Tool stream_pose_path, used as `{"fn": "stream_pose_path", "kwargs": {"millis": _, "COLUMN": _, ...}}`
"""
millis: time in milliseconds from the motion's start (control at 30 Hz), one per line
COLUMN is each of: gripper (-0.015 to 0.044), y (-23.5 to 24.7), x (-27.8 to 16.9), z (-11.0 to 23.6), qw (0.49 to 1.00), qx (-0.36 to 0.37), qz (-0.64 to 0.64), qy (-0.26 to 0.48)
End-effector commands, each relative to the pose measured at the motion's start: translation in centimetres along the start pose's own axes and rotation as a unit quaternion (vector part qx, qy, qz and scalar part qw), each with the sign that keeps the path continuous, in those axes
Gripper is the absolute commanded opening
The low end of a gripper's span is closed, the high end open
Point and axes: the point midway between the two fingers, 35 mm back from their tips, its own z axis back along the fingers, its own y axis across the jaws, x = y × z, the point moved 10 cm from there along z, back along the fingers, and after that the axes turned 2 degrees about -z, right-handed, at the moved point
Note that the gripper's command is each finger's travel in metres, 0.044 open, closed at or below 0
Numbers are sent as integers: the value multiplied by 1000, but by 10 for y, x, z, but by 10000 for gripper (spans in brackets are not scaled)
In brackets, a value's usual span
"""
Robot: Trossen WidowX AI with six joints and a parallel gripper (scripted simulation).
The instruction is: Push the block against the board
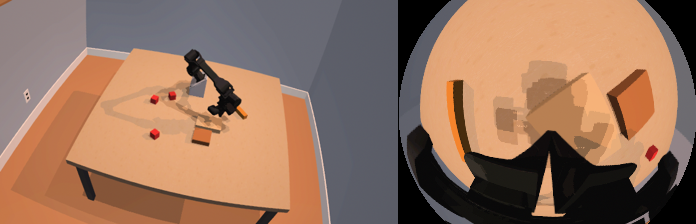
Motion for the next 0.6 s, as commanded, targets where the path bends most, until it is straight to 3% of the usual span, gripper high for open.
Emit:
{"fn": "stream_pose_path", "kwargs": {"millis": 0, "gripper": 0, "y": -5, "x": -15, "z": -1, "qw": 998, "qx": -1, "qz": -68, "qy": 2}}
{"fn": "stream_pose_path", "kwargs": {"millis": 567, "gripper": 0, "y": -17, "x": -77, "z": -5, "qw": 945, "qx": -2, "qz": -327, "qy": 5}}
